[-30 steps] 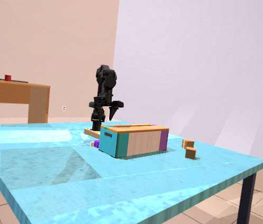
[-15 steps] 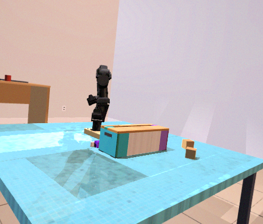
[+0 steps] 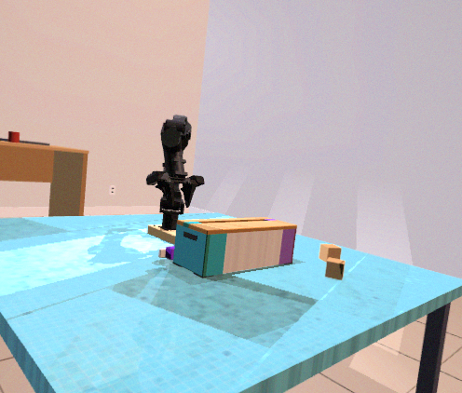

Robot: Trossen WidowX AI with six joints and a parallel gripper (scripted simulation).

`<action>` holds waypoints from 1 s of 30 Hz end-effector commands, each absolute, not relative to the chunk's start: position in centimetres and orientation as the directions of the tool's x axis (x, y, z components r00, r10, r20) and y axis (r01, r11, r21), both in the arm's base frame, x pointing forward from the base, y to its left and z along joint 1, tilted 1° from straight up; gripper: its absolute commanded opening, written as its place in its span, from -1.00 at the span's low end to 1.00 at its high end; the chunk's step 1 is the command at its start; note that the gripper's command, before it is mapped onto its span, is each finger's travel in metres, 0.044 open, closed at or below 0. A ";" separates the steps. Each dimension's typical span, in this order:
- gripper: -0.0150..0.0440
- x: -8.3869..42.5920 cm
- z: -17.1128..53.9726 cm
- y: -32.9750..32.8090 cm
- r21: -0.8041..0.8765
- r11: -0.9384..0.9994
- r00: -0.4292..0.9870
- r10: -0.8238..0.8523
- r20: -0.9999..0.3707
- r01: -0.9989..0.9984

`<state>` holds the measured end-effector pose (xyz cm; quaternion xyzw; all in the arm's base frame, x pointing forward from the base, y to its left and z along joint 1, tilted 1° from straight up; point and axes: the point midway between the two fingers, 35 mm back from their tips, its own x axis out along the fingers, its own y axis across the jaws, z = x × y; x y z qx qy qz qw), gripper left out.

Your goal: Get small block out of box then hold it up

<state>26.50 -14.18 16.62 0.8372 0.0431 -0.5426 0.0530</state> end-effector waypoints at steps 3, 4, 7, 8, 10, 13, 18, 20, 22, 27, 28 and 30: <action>0.47 26.4 16.8 -14.1 0.000 -0.999 0.426 0.018 -0.905 0.043; 0.47 26.4 16.8 -14.1 0.000 -0.999 0.426 0.018 -0.905 0.043; 0.47 26.6 15.9 -14.2 0.000 -0.999 0.426 0.018 -0.905 0.043; 0.47 26.7 14.8 -14.3 0.000 -0.999 0.426 0.018 -0.905 0.043; 0.47 27.0 12.0 -14.3 0.000 -0.999 0.426 0.018 -0.905 0.043; 0.47 26.8 8.2 -14.1 0.000 -0.999 0.426 0.019 -0.905 0.043; 0.47 26.8 7.4 -14.0 0.000 -0.999 0.426 0.019 -0.905 0.043; 0.47 26.8 7.3 -14.0 0.000 -0.999 0.426 0.019 -0.905 0.043; 0.47 26.8 7.0 -14.0 0.000 -0.999 0.426 0.019 -0.905 0.043; 0.47 26.9 6.2 -14.1 0.000 -0.999 0.426 0.019 -0.905 0.043; 0.47 26.9 6.0 -14.1 0.000 -0.999 0.426 0.019 -0.905 0.043; 0.47 26.9 5.7 -14.1 0.000 -0.999 0.426 0.019 -0.905 0.043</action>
